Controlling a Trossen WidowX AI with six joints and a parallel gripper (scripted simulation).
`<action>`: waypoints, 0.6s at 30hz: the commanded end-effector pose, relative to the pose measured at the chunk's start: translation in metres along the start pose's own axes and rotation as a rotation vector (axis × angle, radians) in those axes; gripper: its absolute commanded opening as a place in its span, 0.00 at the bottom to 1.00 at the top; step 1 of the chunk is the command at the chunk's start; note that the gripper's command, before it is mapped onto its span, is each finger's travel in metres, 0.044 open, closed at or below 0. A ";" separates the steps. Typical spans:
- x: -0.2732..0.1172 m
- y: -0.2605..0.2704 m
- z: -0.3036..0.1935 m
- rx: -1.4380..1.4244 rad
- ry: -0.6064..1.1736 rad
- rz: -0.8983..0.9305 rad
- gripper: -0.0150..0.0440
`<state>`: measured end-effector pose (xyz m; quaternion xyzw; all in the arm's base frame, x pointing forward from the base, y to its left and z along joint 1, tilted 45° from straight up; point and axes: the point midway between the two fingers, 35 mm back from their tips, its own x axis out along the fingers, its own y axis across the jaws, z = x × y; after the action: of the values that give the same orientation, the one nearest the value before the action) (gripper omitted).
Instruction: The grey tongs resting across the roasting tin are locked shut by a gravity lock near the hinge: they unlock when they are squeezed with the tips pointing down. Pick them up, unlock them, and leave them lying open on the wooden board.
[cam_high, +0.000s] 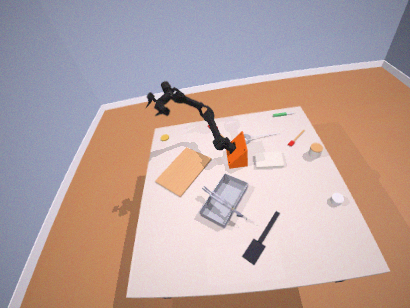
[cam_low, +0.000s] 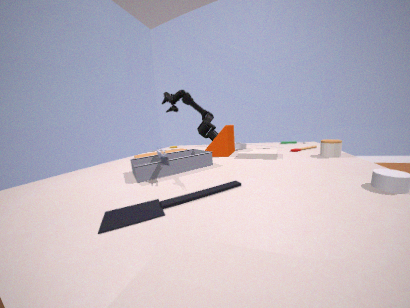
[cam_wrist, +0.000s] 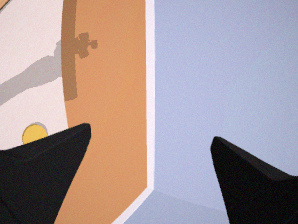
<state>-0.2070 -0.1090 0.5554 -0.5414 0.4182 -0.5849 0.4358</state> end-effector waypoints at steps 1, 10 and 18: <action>0.001 -0.001 0.002 -0.001 -0.005 -0.002 0.98; 0.010 -0.013 0.059 -0.017 -0.098 -0.035 1.00; 0.015 -0.020 0.109 -0.048 -0.204 -0.072 1.00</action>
<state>-0.1225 -0.1177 0.5822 -0.6084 0.3728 -0.5458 0.4392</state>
